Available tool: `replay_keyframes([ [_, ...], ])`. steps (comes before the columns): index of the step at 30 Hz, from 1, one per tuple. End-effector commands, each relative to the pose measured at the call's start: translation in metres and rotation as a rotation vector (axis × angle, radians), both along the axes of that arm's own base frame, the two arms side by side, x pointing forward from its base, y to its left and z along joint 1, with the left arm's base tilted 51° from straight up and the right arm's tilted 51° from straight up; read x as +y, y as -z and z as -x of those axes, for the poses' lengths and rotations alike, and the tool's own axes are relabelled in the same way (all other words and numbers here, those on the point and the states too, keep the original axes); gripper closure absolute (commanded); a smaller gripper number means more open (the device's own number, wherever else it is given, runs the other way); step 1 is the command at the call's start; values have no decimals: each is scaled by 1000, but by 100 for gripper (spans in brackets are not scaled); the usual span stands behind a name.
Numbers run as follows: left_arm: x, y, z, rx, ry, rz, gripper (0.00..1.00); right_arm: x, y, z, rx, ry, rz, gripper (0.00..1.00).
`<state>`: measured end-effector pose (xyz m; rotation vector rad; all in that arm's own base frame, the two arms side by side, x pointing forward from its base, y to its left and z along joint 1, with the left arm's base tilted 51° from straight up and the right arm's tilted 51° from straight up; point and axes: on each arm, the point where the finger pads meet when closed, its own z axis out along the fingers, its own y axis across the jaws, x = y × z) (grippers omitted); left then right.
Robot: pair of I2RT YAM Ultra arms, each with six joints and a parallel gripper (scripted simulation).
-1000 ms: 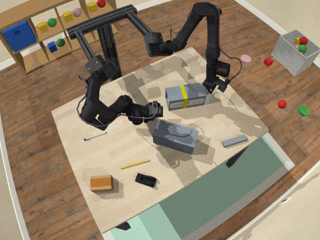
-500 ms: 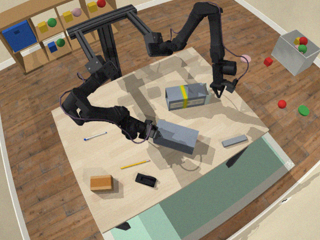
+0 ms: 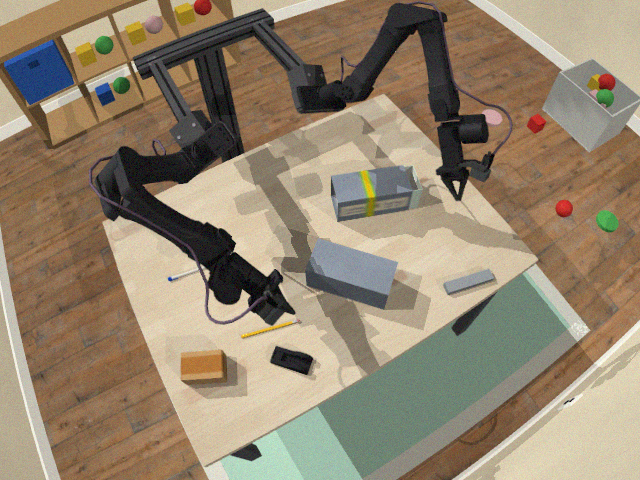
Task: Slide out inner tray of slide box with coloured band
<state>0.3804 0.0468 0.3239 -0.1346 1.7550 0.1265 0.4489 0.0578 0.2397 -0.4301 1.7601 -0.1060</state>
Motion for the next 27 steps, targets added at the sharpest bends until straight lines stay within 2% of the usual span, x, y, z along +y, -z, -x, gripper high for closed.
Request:
replay_keyframes([
  [1,-25,-45,-3,-108,92,-15,99,-11,-57,13,-30,59,-123,99],
  [8,-48,-85,-3,-195,176,-17,99,-41,-136,50,-125,164,-294,99],
  [10,-48,-85,-3,-195,176,-17,99,-41,-136,50,-125,164,-294,99],
  [12,-54,-93,-2,-214,197,-17,99,-48,-153,63,-145,187,-341,99],
  [13,-56,-86,-5,-183,201,-15,99,-50,-153,67,-132,192,-354,99],
  [15,-58,-95,0,-204,208,-16,99,-51,-160,73,-141,192,-366,99],
  [16,-59,-108,9,-241,212,-19,99,-55,-170,76,-169,200,-366,99],
  [18,-58,-99,4,-216,207,-17,99,-50,-166,72,-161,182,-345,99],
  [19,-59,-118,12,-275,207,-22,99,-51,-194,80,-256,166,-333,99],
  [20,-59,-117,11,-272,208,-21,99,-50,-202,83,-284,159,-330,99],
  [27,-59,-106,5,-236,210,-19,99,-52,-195,74,-272,170,-327,99],
])
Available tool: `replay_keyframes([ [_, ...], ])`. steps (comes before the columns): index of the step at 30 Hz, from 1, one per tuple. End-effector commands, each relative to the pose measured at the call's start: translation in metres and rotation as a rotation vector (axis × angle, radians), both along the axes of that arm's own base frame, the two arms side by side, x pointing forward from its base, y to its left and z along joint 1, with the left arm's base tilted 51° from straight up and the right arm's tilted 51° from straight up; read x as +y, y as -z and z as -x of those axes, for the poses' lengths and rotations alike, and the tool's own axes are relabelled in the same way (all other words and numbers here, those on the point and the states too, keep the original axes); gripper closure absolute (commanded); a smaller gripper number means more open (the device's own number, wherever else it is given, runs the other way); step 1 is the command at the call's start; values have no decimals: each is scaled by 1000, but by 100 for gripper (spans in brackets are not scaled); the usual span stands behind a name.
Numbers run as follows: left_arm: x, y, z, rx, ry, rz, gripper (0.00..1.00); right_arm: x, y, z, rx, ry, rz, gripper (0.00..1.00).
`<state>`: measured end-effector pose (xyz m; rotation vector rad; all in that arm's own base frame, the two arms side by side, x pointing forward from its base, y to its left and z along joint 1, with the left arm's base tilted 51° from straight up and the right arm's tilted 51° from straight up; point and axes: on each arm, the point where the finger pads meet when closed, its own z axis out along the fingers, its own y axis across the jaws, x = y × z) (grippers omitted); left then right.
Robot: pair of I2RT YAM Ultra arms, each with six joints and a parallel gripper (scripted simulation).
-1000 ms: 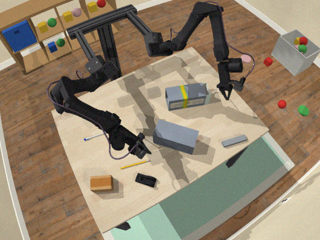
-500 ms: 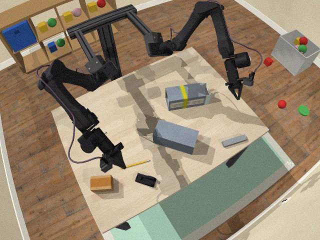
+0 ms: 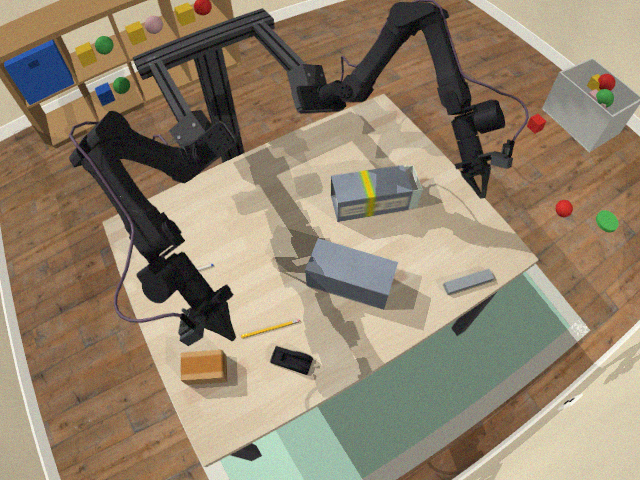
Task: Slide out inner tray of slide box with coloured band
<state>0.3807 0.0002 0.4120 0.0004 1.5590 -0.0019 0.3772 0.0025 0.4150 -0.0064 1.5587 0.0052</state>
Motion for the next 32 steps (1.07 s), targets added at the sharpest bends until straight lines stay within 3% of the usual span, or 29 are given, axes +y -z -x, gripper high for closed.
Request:
replay_keyframes([
  [1,-11,-13,4,-28,41,-16,99,3,-19,3,-50,-9,12,99],
  [5,-13,-10,1,-18,45,-16,99,4,-19,5,-55,-14,12,99],
  [6,-11,9,-4,24,39,-16,99,2,-2,3,-20,-8,11,99],
  [8,-10,3,1,8,39,-16,99,2,-14,5,-46,-8,11,99],
  [9,-4,12,-1,26,24,-16,99,0,7,-4,1,3,11,99],
  [11,-4,-4,1,-4,24,-16,99,1,-13,2,-42,-6,11,99],
  [12,1,-6,4,-20,10,-16,99,-1,7,-6,3,2,10,99],
  [14,-10,-9,6,-30,38,-16,99,3,-7,1,-30,-9,10,99],
  [15,-9,0,5,-8,37,-16,99,2,10,-5,10,-6,10,99],
  [17,-9,0,5,-8,37,-16,99,2,10,-5,10,-6,10,99],
  [18,-7,-8,4,-19,30,-16,99,1,-9,1,-24,-3,10,99],
  [20,-9,-25,9,-63,37,-16,99,3,-20,4,-55,-7,10,99],
  [32,-9,-25,9,-61,37,-16,99,3,-21,5,-60,-7,10,99],
])
